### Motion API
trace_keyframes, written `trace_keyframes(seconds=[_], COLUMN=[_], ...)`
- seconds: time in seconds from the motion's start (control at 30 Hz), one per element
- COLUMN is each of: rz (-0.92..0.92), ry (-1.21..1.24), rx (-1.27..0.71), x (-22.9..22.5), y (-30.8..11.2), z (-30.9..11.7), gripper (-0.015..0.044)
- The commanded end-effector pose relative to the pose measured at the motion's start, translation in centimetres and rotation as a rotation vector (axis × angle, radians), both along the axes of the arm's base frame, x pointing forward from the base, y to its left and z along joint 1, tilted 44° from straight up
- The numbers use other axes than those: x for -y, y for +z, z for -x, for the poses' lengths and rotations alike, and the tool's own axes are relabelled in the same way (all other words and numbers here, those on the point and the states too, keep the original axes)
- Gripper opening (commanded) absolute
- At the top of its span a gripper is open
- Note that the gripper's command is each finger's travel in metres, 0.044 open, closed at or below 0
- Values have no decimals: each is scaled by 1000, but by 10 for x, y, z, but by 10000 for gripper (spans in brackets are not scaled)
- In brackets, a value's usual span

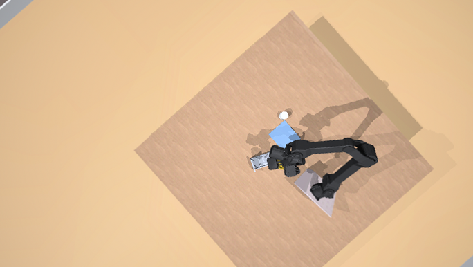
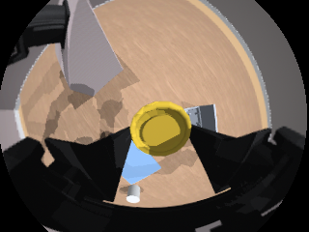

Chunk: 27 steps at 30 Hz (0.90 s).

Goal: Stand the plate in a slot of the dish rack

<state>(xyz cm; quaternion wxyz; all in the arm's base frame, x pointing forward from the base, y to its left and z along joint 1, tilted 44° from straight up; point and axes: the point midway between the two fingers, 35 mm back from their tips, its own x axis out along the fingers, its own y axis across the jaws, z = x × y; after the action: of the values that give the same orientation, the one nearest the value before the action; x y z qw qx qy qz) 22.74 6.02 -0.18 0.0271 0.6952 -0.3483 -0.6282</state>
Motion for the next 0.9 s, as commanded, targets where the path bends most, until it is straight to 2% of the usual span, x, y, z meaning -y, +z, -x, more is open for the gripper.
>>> trace_keyframes(seconds=[0.0,0.87], rz=[-62,-541], ry=[-58,-457], rx=[-21,-25], x=[5,28], y=[-10,-57], z=[2,0], gripper=[0,0])
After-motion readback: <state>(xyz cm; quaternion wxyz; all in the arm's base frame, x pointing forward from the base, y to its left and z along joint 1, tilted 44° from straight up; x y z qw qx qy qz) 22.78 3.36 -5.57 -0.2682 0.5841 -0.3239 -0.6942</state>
